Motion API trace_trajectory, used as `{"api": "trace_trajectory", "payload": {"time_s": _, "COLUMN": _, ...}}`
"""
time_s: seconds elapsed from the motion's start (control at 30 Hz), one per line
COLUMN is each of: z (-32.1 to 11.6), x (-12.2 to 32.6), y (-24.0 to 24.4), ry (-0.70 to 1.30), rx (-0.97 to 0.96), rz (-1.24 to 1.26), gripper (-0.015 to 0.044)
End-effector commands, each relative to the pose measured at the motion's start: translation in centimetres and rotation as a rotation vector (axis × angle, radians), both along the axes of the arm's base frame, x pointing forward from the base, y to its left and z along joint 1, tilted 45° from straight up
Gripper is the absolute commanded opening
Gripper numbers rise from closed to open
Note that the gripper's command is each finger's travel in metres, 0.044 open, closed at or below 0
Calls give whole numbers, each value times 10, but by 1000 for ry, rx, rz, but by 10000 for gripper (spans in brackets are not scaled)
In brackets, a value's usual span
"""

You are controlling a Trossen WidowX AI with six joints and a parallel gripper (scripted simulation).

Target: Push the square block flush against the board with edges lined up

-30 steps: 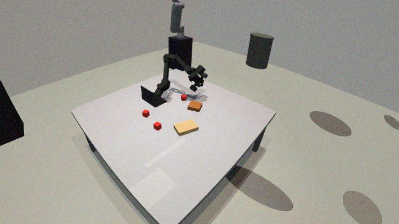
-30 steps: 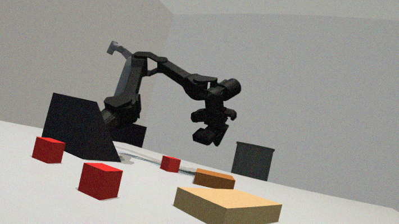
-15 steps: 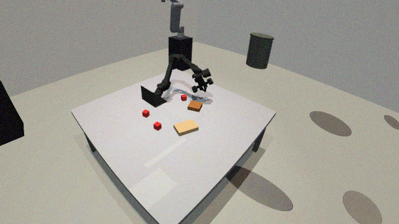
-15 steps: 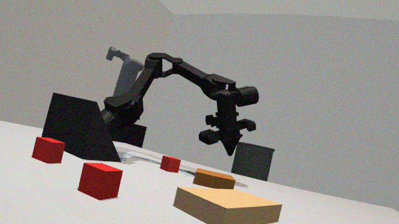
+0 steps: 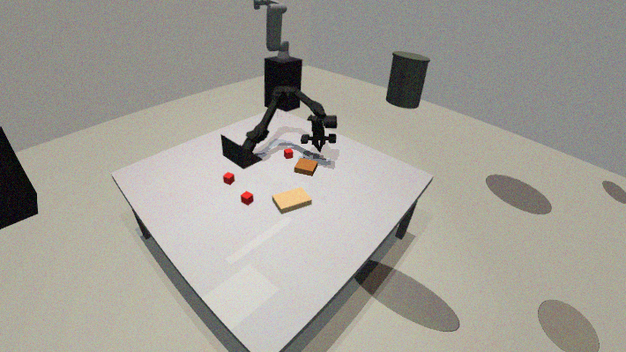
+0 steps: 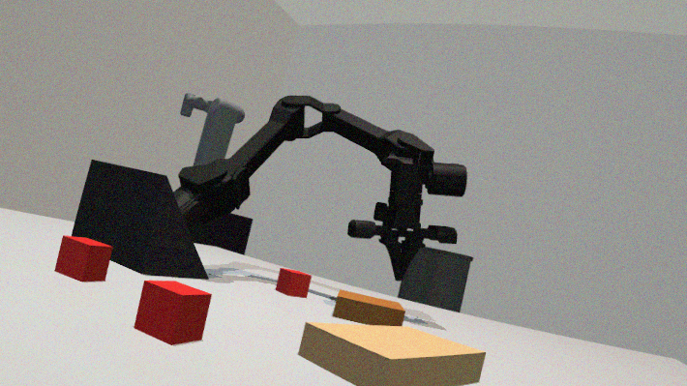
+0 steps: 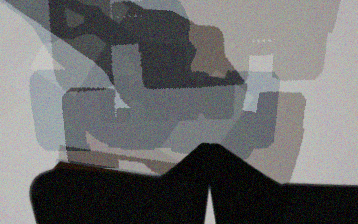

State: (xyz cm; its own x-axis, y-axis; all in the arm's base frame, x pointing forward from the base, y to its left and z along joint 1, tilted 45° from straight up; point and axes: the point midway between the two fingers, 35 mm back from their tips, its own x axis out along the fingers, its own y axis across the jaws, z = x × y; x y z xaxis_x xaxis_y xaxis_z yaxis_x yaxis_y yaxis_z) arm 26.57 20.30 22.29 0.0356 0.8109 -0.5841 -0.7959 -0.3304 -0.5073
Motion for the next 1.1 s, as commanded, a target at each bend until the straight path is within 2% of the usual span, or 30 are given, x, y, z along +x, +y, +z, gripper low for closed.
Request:
{"api": "trace_trajectory", "payload": {"time_s": 0.0, "z": -9, "x": 4, "y": -5, "ry": 90, "rx": -78, "rz": -32, "gripper": 0}}
{"api": "trace_trajectory", "payload": {"time_s": 0.1, "z": -15, "x": 4, "y": -11, "ry": 158, "rx": -142, "rz": -50, "gripper": 0}}
{"api": "trace_trajectory", "payload": {"time_s": 0.27, "z": -17, "x": 4, "y": -8, "ry": 159, "rx": -143, "rz": -50, "gripper": 0}}
{"api": "trace_trajectory", "payload": {"time_s": 0.43, "z": -54, "x": 2, "y": 27, "ry": 175, "rx": -153, "rz": -54, "gripper": 0}}
{"api": "trace_trajectory", "payload": {"time_s": 1.07, "z": -65, "x": 11, "y": 18, "ry": 174, "rx": -157, "rz": -54, "gripper": 0}}
